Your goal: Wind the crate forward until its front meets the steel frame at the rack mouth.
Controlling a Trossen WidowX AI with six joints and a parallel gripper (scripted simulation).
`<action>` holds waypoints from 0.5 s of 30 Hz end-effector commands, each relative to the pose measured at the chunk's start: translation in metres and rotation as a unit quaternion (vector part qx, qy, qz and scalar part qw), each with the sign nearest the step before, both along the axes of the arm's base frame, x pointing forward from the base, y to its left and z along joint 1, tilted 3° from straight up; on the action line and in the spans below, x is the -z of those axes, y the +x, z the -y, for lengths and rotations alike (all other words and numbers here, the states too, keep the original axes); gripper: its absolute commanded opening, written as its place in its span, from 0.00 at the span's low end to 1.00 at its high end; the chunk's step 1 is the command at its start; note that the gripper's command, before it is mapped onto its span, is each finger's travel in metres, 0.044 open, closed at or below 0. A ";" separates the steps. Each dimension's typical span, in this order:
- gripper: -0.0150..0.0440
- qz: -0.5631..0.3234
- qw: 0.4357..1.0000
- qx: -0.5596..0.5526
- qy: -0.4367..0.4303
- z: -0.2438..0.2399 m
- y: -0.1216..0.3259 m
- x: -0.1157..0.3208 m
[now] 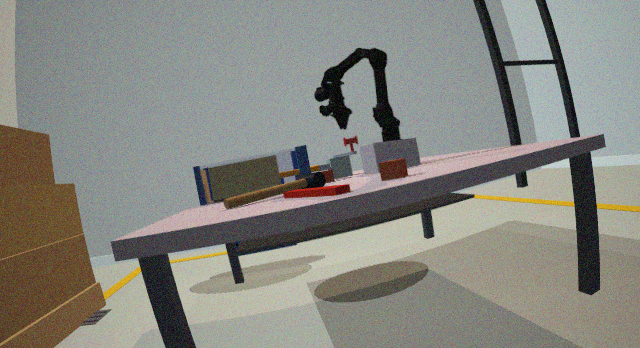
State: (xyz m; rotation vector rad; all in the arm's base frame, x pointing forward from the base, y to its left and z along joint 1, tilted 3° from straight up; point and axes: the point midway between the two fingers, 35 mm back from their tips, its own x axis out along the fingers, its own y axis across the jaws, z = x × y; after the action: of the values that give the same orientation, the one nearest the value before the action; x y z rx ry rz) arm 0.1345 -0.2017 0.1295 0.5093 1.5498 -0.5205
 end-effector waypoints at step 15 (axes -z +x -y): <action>1.00 0.000 0.971 -0.238 0.004 -0.024 -0.014 0.008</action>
State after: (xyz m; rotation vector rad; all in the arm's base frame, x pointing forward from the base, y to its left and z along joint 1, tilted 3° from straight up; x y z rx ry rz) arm 0.1213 -0.1780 0.1216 0.1504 1.6047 -0.1510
